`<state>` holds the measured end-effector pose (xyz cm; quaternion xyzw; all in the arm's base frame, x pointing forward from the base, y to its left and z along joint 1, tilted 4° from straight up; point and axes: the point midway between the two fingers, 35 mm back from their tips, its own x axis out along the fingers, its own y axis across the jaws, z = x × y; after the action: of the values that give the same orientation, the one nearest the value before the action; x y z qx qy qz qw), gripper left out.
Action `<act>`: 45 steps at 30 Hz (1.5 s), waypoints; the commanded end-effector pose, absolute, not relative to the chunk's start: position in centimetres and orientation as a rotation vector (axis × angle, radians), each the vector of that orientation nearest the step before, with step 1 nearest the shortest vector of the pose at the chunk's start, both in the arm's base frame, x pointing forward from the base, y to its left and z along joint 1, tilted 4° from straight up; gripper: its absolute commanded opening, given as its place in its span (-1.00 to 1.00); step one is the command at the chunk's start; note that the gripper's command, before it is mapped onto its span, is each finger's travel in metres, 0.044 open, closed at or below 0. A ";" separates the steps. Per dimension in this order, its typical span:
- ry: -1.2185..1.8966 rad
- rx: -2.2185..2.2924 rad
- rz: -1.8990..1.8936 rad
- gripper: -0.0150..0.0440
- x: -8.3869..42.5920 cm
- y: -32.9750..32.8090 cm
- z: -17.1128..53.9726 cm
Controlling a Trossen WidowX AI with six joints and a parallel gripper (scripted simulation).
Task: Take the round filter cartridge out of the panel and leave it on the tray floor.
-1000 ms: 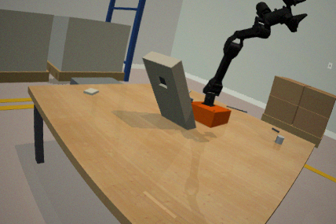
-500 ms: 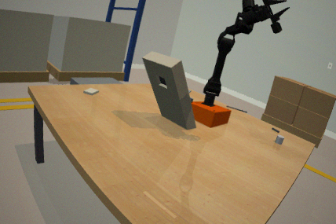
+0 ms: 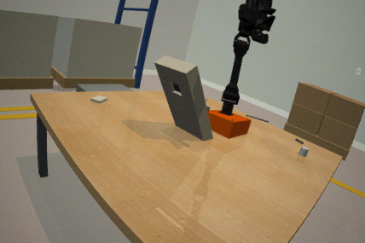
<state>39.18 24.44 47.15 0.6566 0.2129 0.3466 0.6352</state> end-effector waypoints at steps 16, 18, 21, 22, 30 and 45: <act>0.350 0.481 0.124 -0.11 37.2 6.1 32.3; 0.377 0.383 0.078 -0.11 36.4 4.6 30.8; 0.428 0.234 0.016 -0.11 35.0 2.4 28.5; 0.447 0.184 -0.002 -0.11 34.5 1.6 27.7; 0.644 -0.202 -0.105 -0.11 29.7 -3.4 21.8; 0.658 -0.224 -0.109 -0.11 29.4 -3.7 21.4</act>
<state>29.56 -3.58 21.41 -0.1053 0.3227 -0.0508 0.9392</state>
